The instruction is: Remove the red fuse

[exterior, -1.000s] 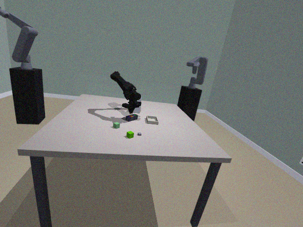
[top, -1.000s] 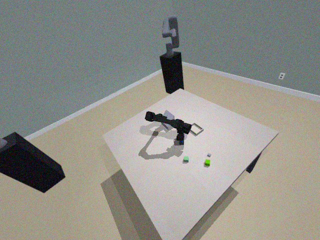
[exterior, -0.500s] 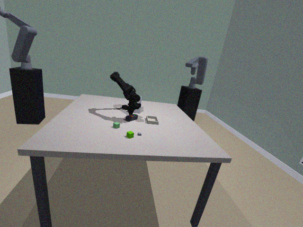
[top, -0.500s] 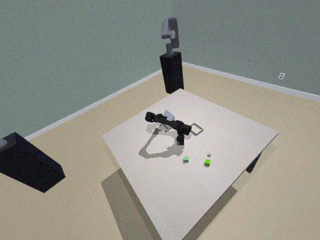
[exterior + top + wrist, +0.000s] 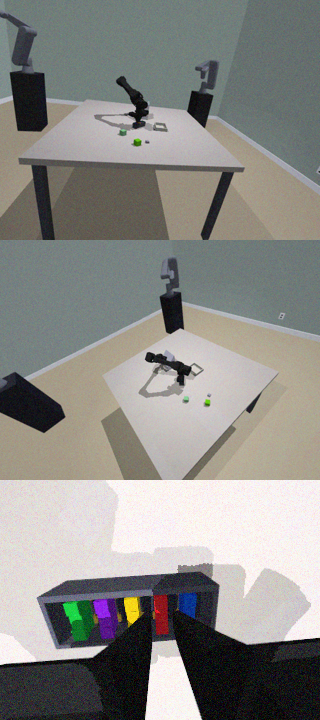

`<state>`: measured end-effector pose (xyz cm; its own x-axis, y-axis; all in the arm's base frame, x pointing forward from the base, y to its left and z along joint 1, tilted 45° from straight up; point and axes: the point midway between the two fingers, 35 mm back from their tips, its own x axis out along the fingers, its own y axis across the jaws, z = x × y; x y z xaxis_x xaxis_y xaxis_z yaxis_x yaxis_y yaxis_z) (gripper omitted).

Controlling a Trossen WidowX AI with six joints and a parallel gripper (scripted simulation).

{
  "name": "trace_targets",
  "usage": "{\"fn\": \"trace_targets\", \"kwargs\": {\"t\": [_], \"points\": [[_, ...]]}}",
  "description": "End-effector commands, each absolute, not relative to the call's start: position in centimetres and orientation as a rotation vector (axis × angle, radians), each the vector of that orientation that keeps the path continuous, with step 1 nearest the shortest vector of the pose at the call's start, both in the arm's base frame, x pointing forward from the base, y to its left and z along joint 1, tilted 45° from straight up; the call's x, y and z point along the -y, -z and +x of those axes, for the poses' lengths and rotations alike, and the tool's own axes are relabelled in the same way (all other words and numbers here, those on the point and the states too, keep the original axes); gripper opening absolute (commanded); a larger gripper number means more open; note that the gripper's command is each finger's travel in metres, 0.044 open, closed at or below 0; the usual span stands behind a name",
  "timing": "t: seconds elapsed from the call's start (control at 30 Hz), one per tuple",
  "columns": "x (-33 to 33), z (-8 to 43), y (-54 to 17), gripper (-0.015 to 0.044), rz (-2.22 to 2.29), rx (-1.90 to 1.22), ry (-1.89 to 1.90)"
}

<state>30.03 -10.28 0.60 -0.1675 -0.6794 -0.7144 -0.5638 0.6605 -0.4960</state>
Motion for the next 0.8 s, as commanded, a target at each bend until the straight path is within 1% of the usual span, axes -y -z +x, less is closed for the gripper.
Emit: {"fn": "trace_targets", "kwargs": {"t": [0.0, 0.3, 0.67, 0.77], "points": [[10.54, 29.93, -0.35, 0.0074, -0.996, -1.845, 0.137], [10.83, 29.86, -0.06, 0.0074, -0.996, -1.845, 0.137], [10.73, 29.92, -0.14, 0.0001, -0.987, -1.843, 0.140], [10.73, 29.92, -0.14, 0.0000, -0.987, -1.843, 0.140]]}}
